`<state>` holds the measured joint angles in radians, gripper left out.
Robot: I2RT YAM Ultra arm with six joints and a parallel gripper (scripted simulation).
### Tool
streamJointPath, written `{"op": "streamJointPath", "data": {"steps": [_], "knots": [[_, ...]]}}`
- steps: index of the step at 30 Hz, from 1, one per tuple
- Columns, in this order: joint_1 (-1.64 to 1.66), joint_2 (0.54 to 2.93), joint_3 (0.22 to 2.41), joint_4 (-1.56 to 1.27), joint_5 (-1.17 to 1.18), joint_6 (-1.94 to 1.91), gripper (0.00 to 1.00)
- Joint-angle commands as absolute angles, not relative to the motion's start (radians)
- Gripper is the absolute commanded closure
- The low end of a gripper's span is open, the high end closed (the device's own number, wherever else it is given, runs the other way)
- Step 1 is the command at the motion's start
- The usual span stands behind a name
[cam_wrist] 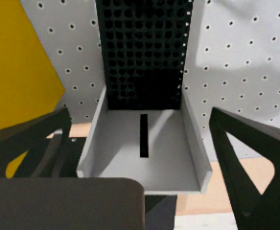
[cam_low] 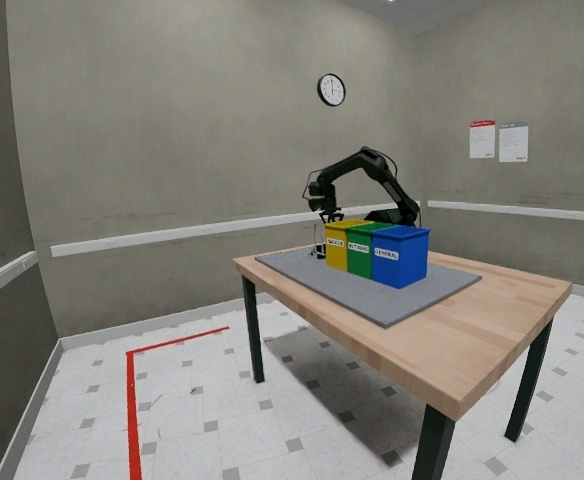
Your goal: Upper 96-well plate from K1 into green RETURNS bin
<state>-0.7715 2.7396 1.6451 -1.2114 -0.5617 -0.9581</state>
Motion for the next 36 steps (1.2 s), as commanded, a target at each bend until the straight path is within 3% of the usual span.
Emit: {"op": "streamJointPath", "data": {"steps": [1, 36], "knots": [[-0.778, 2.709, 1.624, -1.168, -0.587, -0.943, 0.00], [-0.692, 2.769, 1.493, -0.967, -0.637, -0.868, 0.00]]}}
